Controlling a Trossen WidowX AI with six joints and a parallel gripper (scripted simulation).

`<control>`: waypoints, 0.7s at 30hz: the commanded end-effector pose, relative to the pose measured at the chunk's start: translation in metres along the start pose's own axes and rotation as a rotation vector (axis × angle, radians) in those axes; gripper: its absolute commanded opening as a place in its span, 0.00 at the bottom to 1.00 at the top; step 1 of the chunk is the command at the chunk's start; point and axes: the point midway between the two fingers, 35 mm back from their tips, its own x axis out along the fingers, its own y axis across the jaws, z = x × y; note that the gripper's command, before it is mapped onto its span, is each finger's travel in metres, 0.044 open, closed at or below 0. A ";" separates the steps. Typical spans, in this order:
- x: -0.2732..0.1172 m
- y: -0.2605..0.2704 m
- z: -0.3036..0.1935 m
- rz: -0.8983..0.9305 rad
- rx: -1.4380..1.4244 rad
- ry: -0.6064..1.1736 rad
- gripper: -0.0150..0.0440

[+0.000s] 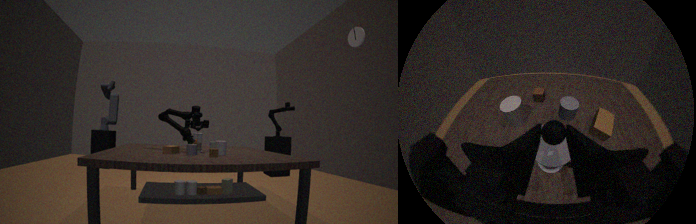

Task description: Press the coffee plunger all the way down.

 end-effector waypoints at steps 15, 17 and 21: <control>0.000 0.000 0.000 0.000 0.000 0.000 0.92; 0.000 0.000 0.000 0.000 0.000 0.000 1.00; -0.001 0.000 0.001 0.001 0.000 0.001 1.00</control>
